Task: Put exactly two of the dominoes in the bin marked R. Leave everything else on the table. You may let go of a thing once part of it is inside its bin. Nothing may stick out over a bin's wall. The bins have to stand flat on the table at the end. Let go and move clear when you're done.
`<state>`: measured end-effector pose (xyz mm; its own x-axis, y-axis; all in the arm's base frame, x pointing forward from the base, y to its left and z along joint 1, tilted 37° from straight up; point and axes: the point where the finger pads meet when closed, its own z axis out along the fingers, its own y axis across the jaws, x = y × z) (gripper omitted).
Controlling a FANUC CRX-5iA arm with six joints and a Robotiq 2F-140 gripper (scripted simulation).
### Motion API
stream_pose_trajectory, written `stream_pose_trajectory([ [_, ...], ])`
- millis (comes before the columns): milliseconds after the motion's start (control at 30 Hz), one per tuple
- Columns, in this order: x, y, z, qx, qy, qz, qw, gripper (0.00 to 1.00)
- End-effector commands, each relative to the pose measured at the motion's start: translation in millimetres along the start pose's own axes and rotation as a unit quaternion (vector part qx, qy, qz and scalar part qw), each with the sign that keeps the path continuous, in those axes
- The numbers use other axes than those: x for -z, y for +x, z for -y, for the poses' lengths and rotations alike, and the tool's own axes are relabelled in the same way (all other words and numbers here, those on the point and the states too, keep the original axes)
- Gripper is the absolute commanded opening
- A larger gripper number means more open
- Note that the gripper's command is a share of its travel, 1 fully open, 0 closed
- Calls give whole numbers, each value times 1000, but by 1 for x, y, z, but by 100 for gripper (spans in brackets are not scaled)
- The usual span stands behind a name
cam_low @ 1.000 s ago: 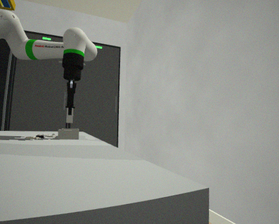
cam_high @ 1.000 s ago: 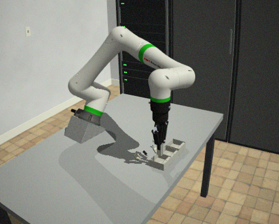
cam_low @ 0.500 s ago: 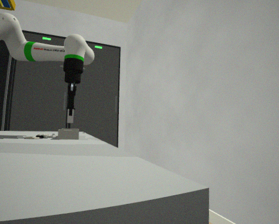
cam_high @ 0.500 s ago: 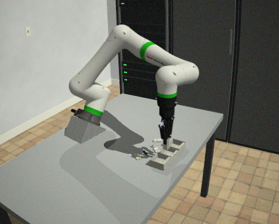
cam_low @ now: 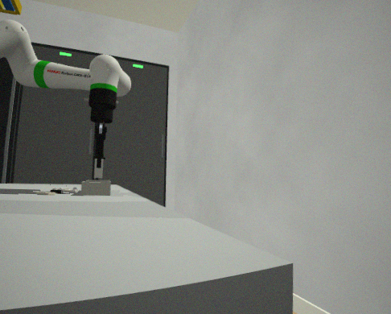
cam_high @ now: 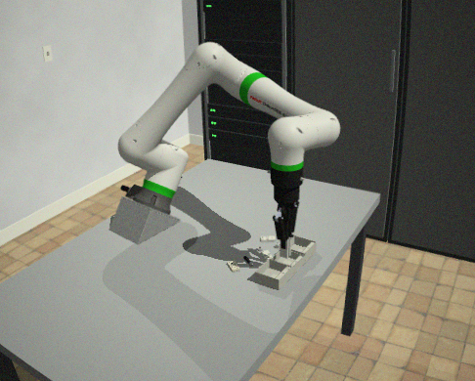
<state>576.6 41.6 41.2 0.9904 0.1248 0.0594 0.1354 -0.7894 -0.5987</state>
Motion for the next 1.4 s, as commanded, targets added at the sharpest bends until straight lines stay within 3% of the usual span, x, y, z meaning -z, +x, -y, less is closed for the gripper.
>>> stream_pose_trajectory([
  [0, -10, 0, 0, 0, 0, 0, 1000, 5],
  [367, -33, 0, 0, 0, 0, 0, 1000, 5],
  [1367, -33, 0, 0, 0, 0, 0, 1000, 5],
])
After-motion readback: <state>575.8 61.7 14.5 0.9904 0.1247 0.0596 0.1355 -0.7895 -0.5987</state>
